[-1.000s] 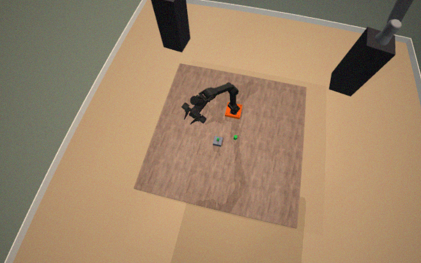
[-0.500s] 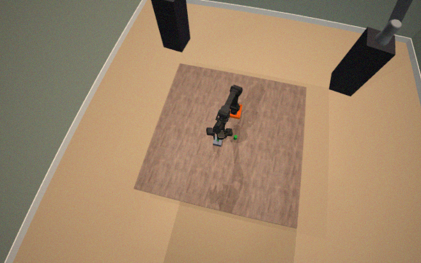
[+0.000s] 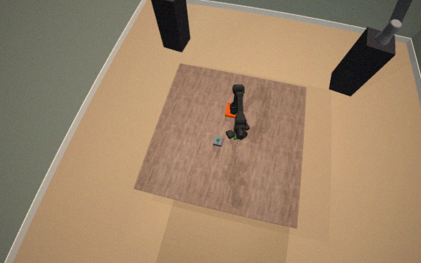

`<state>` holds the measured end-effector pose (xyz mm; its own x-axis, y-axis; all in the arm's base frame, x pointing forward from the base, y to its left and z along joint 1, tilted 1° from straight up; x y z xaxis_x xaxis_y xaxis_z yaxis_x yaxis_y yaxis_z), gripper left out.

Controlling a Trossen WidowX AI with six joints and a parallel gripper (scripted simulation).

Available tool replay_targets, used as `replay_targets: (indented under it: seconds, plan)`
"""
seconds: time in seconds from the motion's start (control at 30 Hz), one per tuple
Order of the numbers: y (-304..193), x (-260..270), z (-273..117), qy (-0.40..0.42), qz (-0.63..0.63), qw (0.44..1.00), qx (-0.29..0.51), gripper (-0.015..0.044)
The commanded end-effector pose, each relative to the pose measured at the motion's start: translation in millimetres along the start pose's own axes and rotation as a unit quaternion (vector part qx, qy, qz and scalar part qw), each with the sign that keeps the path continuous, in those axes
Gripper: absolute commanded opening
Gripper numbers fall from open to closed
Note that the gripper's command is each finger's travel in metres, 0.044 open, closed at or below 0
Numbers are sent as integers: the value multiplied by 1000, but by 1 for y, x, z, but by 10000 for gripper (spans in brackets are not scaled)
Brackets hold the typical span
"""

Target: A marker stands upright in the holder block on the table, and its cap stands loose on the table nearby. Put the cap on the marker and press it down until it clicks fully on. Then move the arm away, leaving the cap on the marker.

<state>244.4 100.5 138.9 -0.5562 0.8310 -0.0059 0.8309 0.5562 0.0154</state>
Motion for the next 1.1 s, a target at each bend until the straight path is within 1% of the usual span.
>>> replay_targets:
  seconds: [0.0, 0.13, 0.27, 0.37, 1.07]
  plan:
    - [-6, 2, 4, -2, -4, 1000, 6, 242]
    - [-10, 1, 35, -2, -4, 1000, 7, 242]
    - [-11, 1, 38, -2, -4, 1000, 7, 242]
    - [-11, 2, 51, -2, -4, 1000, 7, 242]
    - [-9, 2, 80, -2, -4, 1000, 7, 242]
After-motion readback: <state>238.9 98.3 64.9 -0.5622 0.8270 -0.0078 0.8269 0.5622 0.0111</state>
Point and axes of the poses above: the point midway between the two fingers, 35 mm back from their tips, its own z axis out along the fingers, its own x axis across the jaws, y = z × x, the point moved 2 cm from there along -z, back along the fingers, and after that the axes turned 15 degrees about z, right-handed, at the moved point
